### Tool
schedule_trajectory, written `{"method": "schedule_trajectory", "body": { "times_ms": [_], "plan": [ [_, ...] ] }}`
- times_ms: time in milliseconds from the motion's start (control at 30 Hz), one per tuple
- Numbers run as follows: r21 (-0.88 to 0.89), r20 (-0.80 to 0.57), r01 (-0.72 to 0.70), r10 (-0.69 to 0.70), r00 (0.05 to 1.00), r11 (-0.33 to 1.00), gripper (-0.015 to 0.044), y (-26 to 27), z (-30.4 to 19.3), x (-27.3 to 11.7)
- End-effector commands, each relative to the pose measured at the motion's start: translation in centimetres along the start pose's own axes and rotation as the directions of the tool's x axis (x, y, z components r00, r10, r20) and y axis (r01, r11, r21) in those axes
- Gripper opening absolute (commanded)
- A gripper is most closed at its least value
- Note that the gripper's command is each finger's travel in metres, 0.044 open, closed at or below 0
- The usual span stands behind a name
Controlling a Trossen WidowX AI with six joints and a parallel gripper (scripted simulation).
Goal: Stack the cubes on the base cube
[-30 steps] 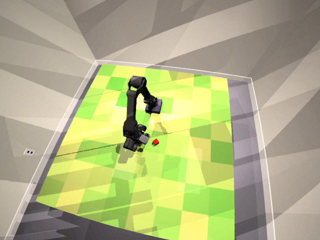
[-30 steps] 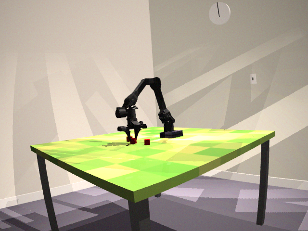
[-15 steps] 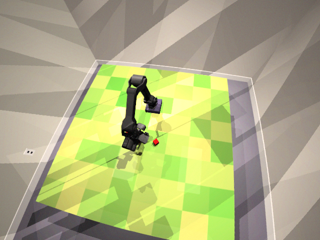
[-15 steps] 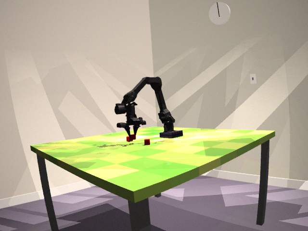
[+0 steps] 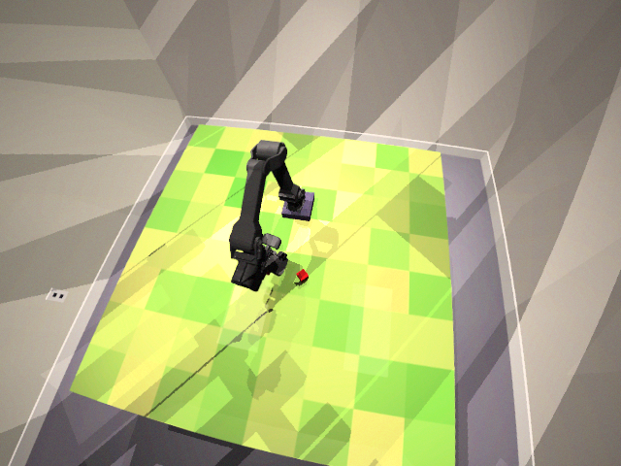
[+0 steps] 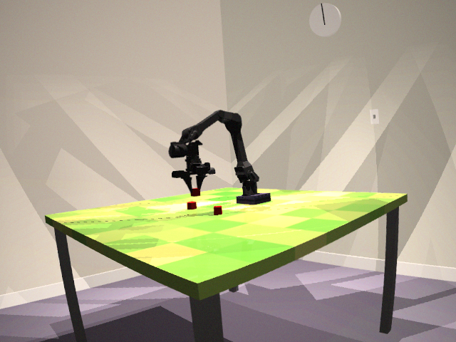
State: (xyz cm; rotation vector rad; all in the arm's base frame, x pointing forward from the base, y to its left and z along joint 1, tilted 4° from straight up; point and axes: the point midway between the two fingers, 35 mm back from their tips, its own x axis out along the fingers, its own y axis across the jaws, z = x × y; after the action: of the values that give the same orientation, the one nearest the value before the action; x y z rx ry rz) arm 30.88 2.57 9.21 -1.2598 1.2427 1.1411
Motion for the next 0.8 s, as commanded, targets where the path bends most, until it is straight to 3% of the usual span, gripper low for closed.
{"method": "schedule_trajectory", "body": {
  "times_ms": [0, 367, 767],
  "plan": [
    [0.005, 0.006, 0.007, -0.007, 1.0, 1.0, 0.0105, 0.0, 0.1, -1.4],
    [0.023, 0.007, 0.006, -0.006, 1.0, 1.0, 0.0105, 0.5, 0.2, -3.8],
    [0.331, 0.01, 0.002, -0.006, 1.0, 0.944, 0.0105, 1.3, 3.2, -2.7]
  ]
}}
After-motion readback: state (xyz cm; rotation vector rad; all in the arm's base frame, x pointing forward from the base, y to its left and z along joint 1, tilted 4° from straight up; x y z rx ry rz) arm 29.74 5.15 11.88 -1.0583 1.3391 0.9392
